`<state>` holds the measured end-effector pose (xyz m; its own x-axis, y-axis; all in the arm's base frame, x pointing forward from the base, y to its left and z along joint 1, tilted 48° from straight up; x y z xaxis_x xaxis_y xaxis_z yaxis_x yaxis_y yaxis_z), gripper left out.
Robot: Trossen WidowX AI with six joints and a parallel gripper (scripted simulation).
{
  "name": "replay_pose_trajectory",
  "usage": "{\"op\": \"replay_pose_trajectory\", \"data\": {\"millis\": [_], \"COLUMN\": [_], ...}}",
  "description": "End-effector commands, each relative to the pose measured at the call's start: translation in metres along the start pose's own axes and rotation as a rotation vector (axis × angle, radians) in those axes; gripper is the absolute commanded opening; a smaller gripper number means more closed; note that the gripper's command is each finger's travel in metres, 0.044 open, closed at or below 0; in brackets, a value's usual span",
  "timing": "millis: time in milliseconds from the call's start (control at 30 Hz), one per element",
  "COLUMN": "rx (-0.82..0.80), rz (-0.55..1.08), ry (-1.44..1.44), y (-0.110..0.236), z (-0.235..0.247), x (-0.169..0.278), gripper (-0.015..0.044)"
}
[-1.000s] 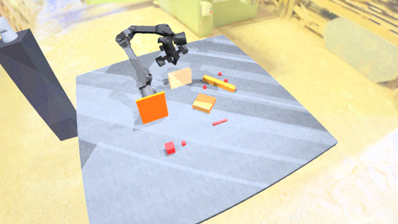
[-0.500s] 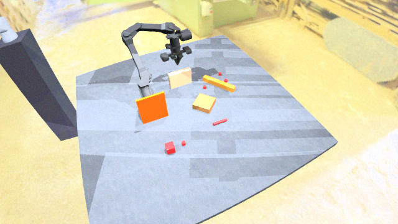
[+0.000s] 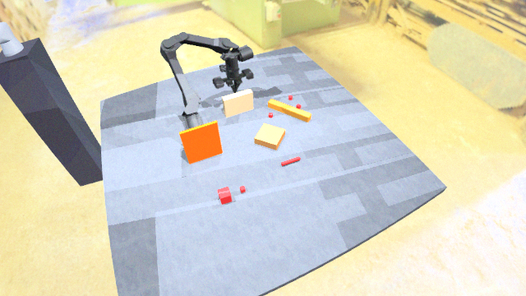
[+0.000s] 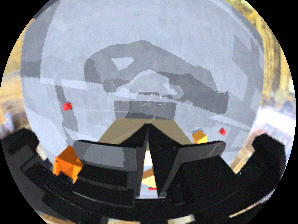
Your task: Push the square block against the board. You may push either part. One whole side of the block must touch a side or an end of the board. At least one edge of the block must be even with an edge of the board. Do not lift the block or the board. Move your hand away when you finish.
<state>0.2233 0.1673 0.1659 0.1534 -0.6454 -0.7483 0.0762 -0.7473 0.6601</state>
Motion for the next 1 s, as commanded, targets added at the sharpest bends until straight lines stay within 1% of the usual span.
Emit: {"op": "replay_pose_trajectory", "data": {"millis": [0, 967], "rx": [-0.006, -0.007], "rz": [0.006, 0.011], "ry": [-0.002, -0.002], "y": [-0.002, -0.002], "z": [0.001, 0.001], "x": [0.006, 0.035], "gripper": [0.0000, 0.0000]}}
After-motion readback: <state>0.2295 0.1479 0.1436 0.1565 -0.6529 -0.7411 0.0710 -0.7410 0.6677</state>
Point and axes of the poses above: the point midway between the two fingers, 35 mm back from their tips, its own y axis back along the fingers, its own z axis across the jaws, x = y × z, the point moved 1 cm from there along y, back along the fingers, and after that the axes turned 2 degrees about y, right-handed, at the moved point
